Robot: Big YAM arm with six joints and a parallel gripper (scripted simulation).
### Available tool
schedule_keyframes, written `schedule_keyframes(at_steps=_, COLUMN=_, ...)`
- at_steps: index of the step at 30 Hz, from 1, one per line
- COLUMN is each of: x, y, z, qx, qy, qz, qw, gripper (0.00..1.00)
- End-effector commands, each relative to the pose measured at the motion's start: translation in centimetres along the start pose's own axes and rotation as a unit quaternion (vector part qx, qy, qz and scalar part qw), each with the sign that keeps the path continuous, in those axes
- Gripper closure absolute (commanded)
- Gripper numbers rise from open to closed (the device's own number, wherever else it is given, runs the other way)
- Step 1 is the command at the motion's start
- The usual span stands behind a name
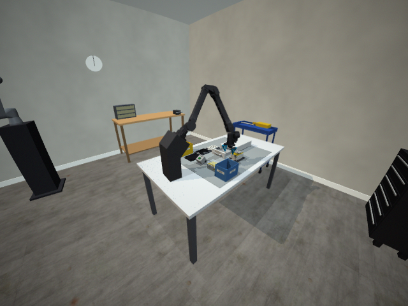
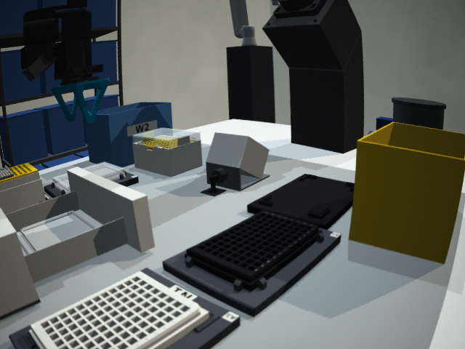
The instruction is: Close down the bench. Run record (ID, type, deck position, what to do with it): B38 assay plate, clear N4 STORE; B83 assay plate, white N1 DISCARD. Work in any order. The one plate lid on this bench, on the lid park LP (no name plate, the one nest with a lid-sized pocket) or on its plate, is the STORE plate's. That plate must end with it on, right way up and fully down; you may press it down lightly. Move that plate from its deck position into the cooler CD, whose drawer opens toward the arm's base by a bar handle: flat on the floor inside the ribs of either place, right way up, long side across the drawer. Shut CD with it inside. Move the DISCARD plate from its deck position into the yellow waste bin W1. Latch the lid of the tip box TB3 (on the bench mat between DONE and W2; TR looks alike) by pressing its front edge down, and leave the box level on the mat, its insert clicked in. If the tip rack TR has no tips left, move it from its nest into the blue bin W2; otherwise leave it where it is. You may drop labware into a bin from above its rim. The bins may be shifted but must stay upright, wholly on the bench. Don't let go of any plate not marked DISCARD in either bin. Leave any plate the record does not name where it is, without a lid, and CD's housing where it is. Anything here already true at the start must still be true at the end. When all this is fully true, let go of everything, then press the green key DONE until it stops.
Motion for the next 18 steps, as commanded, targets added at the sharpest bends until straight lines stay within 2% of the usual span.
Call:
schedule_keyframes(at_steps=1, x=1.3, y=0.3, z=-0.7, qx=0.003, qy=-0.008, qz=-0.008, qw=1.0, gripper=0.0)
schedule_keyframes(at_steps=2, x=0.0, y=-0.4, z=-0.1, qx=0.002, qy=0.005, qz=0.005, qw=1.0, gripper=0.0)
schedule_keyframes(at_steps=4, x=1.5, y=0.2, z=-0.3, qx=0.005, qy=-0.004, qz=-0.007, qw=1.0, gripper=0.0)
schedule_keyframes(at_steps=7, x=2.2, y=0.7, z=-0.8, qx=0.004, qy=-0.01, qz=-0.011, qw=1.0, gripper=0.0)
schedule_keyframes(at_steps=13, x=2.8, y=0.2, z=-0.5, qx=0.004, qy=-0.006, qz=-0.007, qw=1.0, gripper=0.0)
schedule_keyframes(at_steps=14, x=2.2, y=0.9, z=-0.5, qx=0.003, qy=-0.006, qz=-0.011, qw=1.0, gripper=0.0)
schedule_keyframes(at_steps=15, x=2.0, y=-0.1, z=-0.4, qx=0.002, qy=-0.001, qz=0.0, qw=1.0, gripper=0.0)
schedule_keyframes(at_steps=18, x=1.7, y=-0.3, z=-0.4, qx=0.001, qy=0.0, qz=0.003, qw=1.0, gripper=0.0)
Point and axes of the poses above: the point where the finger pads meet when closed, its own x axis back along the fingers, its own z axis across the jaws, y = z × x, the point moved 5 cm from there along x, back along the fingers, and after that the axes turned 10 degrees about x, right-handed, at the moved point
